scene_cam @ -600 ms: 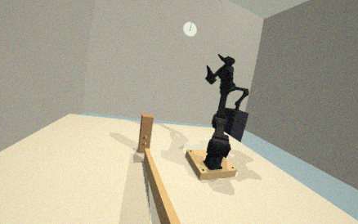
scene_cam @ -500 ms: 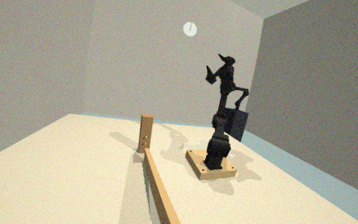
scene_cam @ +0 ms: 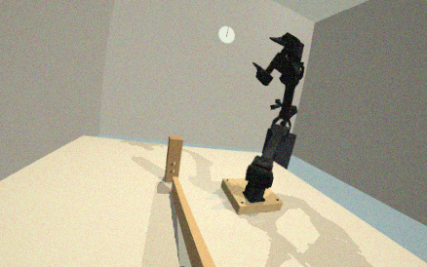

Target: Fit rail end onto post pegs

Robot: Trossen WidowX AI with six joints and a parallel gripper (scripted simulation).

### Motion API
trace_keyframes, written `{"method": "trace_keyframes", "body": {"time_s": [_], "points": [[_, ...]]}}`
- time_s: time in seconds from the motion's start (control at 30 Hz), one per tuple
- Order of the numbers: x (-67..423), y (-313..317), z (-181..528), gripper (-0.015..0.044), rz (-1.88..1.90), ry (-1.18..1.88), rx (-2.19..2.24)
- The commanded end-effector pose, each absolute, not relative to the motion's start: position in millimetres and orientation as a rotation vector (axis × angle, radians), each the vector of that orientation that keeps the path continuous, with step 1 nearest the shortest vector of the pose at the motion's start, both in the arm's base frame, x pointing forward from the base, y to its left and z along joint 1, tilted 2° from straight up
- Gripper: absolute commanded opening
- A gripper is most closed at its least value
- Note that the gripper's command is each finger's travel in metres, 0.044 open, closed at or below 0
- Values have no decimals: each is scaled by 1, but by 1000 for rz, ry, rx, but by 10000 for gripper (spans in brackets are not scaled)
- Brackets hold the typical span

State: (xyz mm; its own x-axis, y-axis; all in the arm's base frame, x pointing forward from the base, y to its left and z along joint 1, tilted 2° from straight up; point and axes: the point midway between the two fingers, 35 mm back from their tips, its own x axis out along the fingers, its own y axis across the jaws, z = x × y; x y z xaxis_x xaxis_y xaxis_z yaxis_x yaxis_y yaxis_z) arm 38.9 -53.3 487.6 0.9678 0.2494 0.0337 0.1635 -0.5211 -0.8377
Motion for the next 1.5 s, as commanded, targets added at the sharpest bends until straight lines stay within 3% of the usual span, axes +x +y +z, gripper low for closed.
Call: {"method": "trace_keyframes", "body": {"time_s": [0.0, 0.3, 0.63, 1.0, 1.47], "points": [[90, -8, 471, 440, 272, -145, -2168], [200, 35, 392, 440, 615, 243, -2121], [281, 9, 256, 440, 929, 730, -1782], [264, -38, 98, 440, 1197, 1149, -1240], [271, -40, 85, 440, 1200, 1156, -1228]]}}
